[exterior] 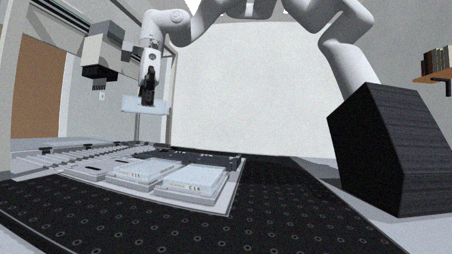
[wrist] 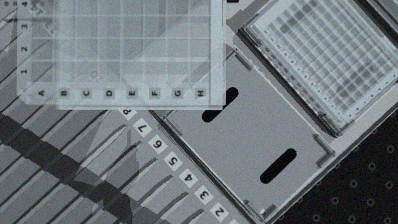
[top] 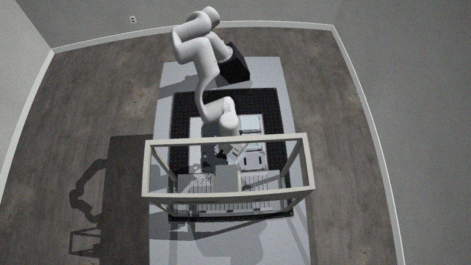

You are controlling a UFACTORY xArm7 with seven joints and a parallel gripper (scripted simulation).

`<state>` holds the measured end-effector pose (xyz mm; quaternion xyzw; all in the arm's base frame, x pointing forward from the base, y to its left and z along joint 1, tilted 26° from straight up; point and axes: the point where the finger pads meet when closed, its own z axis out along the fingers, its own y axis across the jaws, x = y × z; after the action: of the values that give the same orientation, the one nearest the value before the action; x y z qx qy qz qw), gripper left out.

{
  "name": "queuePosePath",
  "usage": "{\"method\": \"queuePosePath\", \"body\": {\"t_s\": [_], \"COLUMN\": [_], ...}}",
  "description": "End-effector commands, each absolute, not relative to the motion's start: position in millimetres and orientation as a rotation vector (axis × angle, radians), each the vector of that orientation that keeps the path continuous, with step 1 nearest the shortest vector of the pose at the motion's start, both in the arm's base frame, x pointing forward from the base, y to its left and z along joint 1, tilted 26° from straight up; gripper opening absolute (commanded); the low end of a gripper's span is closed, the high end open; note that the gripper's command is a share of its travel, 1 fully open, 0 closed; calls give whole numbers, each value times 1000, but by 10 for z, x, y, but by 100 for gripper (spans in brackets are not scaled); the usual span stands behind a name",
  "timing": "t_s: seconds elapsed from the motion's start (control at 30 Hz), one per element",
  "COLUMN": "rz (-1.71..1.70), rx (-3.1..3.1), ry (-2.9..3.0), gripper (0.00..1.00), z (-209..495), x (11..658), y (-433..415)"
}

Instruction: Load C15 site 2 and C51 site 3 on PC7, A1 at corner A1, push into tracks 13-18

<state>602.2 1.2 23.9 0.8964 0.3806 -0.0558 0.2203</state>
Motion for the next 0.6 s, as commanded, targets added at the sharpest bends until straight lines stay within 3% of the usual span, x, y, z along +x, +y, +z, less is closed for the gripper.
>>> {"method": "queuePosePath", "body": {"t_s": [0.0,0.57], "rz": [-109,47], "rx": [2523,2669], "ry": [923,269], "gripper": [0,0], "z": [324,611], "x": [6030,5999], "y": [-98,-700]}}
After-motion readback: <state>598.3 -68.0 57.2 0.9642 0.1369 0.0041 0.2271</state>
